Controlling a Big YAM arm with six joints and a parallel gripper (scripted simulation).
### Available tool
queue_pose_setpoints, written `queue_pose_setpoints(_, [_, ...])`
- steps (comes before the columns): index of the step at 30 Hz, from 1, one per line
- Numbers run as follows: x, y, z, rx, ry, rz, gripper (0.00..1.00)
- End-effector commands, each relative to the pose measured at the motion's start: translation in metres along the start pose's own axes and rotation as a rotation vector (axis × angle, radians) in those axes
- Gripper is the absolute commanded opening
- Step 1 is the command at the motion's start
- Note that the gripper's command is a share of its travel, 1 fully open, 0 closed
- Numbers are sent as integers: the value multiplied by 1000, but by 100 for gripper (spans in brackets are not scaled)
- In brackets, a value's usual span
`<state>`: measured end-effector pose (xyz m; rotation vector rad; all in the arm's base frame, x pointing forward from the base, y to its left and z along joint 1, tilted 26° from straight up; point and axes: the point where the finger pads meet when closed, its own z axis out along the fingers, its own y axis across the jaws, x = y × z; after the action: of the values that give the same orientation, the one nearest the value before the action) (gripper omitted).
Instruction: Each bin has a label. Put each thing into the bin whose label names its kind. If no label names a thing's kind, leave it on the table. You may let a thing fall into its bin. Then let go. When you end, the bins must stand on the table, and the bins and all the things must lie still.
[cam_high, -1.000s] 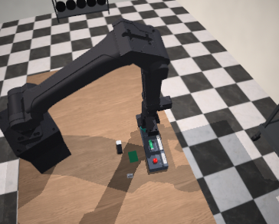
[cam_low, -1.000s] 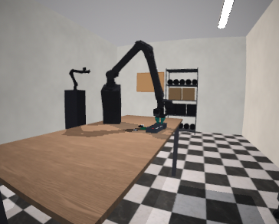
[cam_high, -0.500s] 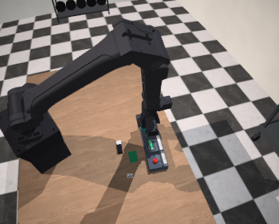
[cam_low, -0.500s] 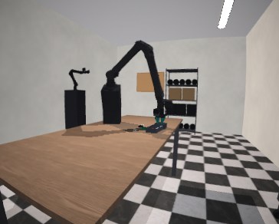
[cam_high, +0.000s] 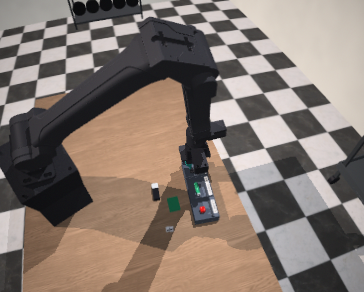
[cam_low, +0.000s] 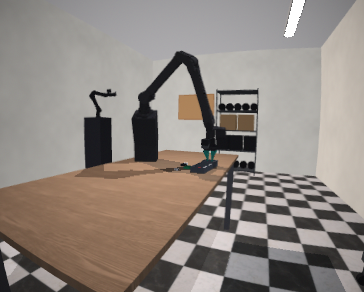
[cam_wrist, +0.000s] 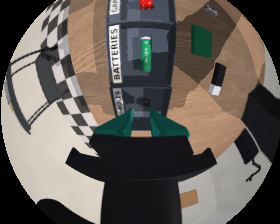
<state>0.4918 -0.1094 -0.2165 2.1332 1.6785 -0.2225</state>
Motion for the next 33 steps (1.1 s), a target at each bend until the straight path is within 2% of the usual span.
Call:
queue_pose_setpoints(1, [3, 3, -16, -11, 0, -1, 29])
queue_pose_setpoints(9, [5, 3, -25, -13, 1, -5, 29])
queue_pose_setpoints(10, [2, -8, -15, 14, -5, -3, 29])
queue_pose_setpoints(13, [5, 2, -33, -13, 0, -5, 29])
queue_pose_setpoints(15, [5, 2, -43, -13, 0, -5, 29])
queue_pose_setpoints(17, [5, 2, -44, -13, 1, -5, 29])
queue_pose_setpoints(19, [-4, 6, -41, -12, -3, 17, 29])
queue_pose_setpoints(21, [-5, -8, -23, 19, -9, 12, 29])
queue_pose_setpoints(33, [-2, -11, -23, 16, -7, 3, 29])
